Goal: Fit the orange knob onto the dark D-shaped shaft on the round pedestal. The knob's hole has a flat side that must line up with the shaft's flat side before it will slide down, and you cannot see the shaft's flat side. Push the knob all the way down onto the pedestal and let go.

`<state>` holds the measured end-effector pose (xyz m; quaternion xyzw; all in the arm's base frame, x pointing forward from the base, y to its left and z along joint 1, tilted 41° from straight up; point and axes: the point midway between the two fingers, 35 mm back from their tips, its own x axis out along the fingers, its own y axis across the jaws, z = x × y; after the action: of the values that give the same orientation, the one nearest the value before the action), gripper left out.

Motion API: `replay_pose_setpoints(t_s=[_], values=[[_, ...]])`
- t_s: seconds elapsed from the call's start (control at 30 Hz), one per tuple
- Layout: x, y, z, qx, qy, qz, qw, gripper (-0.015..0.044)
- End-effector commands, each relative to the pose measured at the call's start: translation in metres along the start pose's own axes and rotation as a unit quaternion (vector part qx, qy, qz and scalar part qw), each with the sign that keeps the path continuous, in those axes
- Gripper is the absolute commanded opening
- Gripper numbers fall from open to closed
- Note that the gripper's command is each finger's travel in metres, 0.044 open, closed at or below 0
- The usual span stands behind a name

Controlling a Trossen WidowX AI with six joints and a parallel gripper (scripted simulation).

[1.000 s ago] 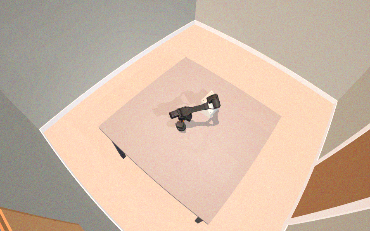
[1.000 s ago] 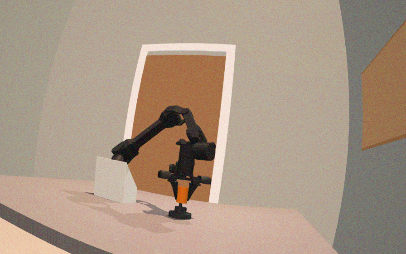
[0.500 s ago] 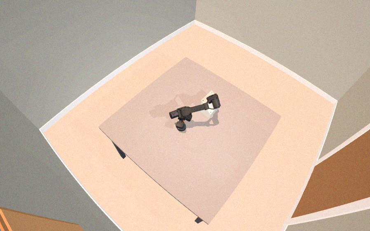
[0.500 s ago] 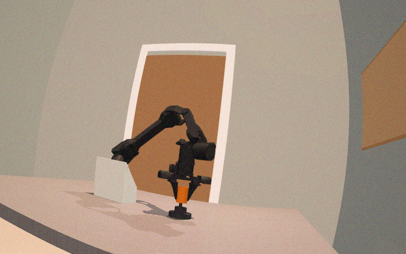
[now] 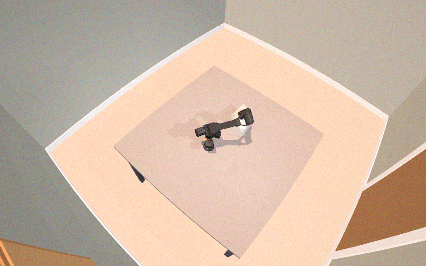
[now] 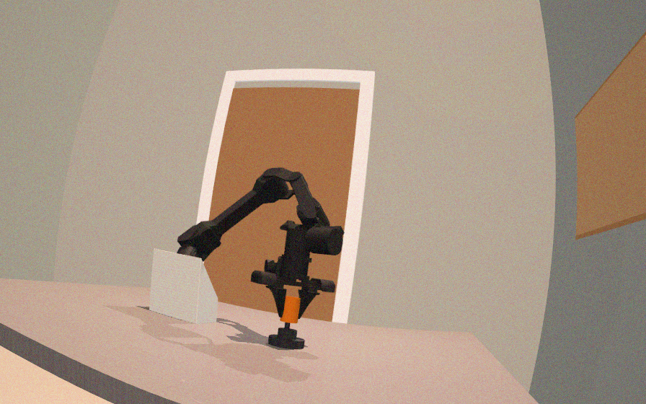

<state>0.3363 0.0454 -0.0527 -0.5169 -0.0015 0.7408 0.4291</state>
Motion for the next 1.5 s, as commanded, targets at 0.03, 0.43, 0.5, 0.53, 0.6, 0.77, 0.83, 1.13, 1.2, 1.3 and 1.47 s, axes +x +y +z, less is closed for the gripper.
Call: replay_pose_setpoints(t_s=[0.03, 0.43, 0.5, 0.53, 0.6, 0.77, 0.83, 1.13, 1.2, 1.3, 1.47], values=[[0.0014, 0.0002, 0.0002, -0.010, 0.000, 0.000, 1.000, 0.0000], [0.0020, 0.0000, -0.0001, -0.010, 0.000, 0.000, 1.000, 0.0000], [0.0020, 0.0000, -0.0001, -0.010, 0.000, 0.000, 1.000, 0.0000], [0.0024, 0.0001, -0.0001, -0.010, 0.000, 0.000, 1.000, 0.0000], [0.0024, 0.0001, -0.0001, -0.010, 0.000, 0.000, 1.000, 0.0000], [-0.0014, 0.0000, 0.0000, -0.010, 0.000, 0.000, 1.000, 0.0000], [-0.0025, -0.0006, -0.0001, -0.010, 0.000, 0.000, 1.000, 0.0000], [0.0001, -0.0003, 0.0000, -0.114, 0.000, 0.000, 0.993, 0.0000], [0.0007, 0.0001, 0.0002, -0.114, 0.000, 0.000, 0.993, 0.0000], [0.0013, 0.0000, 0.0003, -0.114, 0.000, 0.000, 0.993, 0.0000], [0.0016, -0.0003, 0.0001, -0.114, 0.000, 0.000, 0.993, 0.0000]])
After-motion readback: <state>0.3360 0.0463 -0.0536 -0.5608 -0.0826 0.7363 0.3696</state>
